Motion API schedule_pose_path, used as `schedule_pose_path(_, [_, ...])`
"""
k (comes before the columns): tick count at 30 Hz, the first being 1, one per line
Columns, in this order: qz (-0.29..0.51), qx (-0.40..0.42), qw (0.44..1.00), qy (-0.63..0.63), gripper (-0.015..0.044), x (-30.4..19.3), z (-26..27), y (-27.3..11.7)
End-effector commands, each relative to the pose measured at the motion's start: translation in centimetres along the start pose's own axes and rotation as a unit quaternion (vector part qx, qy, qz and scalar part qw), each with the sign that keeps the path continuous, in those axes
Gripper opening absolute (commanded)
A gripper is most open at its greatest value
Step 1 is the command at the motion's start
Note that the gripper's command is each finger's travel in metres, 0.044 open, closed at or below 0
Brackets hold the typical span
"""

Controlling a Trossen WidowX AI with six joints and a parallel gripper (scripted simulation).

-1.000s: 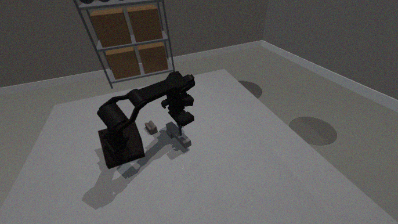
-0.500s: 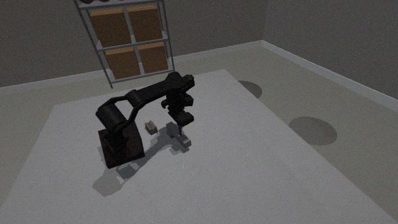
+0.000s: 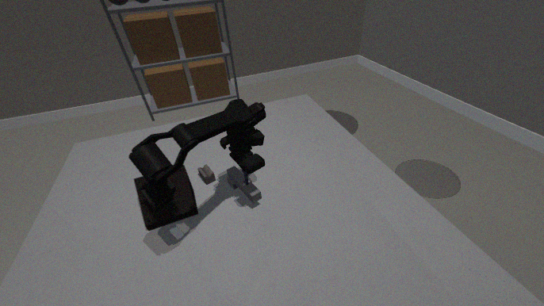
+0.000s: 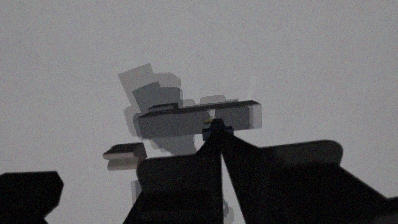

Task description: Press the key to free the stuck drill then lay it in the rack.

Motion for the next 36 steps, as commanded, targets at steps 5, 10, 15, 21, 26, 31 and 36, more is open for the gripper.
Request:
schedule_pose_path(5, [0.023,-0.004,1.0,-0.001,0.0,-0.5,-0.2,1.7])
schedule_pose_path(10, [0.023,-0.004,1.0,-0.001,0.0,-0.5,-0.3,1.9])
schedule_pose_path(15, [0.023,-0.004,1.0,-0.001,0.0,-0.6,-0.3,2.2])
schedule_pose_path(21, [0.023,-0.004,1.0,-0.001,0.0,-0.6,-0.4,2.5])
schedule_pose_path(26, [0.023,-0.003,1.0,-0.001,0.0079,-0.3,-0.4,1.6])
schedule_pose_path(31, [0.023,-0.002,1.0,-0.002,0.021,0.4,-0.1,-3.3])
schedule_pose_path(36, [0.023,-0.003,1.0,-0.002,0.0341,0.5,0.0,-5.1])
Point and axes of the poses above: the point midway between the two fingers, 35 mm back from their tips, its own y axis out along the fingers, its own z axis across the jaws, x = y × z, the point moved 7 cm from there along -y, back along the fingers, and after that the axes turned 7 degrees about -y, right-handed, at the moved point
